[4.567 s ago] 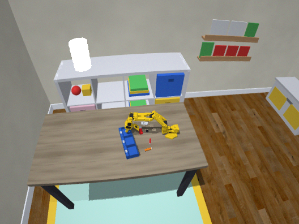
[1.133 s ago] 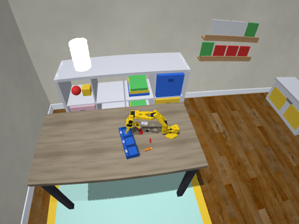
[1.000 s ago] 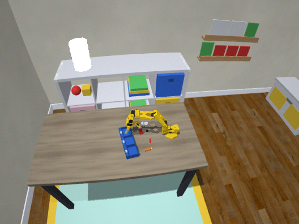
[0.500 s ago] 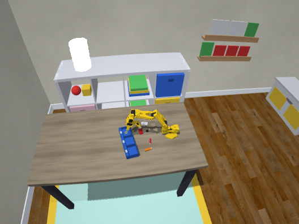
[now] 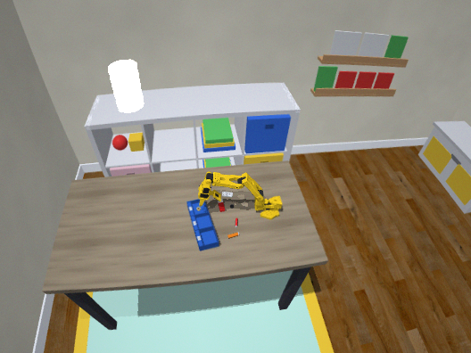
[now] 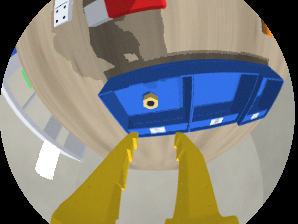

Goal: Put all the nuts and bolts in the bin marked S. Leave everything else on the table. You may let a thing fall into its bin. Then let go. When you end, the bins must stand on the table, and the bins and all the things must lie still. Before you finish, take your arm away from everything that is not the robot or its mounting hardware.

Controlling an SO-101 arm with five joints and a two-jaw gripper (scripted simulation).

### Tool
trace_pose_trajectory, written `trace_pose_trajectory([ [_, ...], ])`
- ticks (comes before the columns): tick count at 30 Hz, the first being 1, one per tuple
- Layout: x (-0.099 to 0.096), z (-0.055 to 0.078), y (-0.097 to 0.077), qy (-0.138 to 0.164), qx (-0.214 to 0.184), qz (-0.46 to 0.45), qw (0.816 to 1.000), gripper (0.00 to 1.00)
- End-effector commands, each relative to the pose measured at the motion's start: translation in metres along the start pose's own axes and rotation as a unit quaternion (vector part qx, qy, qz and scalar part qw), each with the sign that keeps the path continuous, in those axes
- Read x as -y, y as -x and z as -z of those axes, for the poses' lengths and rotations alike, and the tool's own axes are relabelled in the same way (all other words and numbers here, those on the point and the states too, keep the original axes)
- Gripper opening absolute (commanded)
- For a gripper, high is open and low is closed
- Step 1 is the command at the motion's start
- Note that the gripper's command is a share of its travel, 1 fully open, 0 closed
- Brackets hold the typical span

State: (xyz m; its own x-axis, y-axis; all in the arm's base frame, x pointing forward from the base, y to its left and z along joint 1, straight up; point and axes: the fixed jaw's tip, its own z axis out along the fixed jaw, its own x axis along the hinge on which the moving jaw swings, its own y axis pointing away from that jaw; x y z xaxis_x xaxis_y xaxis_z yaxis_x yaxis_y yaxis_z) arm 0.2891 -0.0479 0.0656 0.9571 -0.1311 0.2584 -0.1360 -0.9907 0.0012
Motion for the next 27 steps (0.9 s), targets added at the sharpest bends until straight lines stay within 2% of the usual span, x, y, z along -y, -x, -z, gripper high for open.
trace_pose_trajectory([
  [1,-0.002,0.017,-0.01,0.0,-0.037,-0.002,0.999,0.17],
  [12,-0.003,0.018,-0.008,0.0,-0.035,-0.03,0.999,0.17],
  [27,-0.004,0.021,0.0,-0.002,-0.026,-0.137,0.99,0.18],
])
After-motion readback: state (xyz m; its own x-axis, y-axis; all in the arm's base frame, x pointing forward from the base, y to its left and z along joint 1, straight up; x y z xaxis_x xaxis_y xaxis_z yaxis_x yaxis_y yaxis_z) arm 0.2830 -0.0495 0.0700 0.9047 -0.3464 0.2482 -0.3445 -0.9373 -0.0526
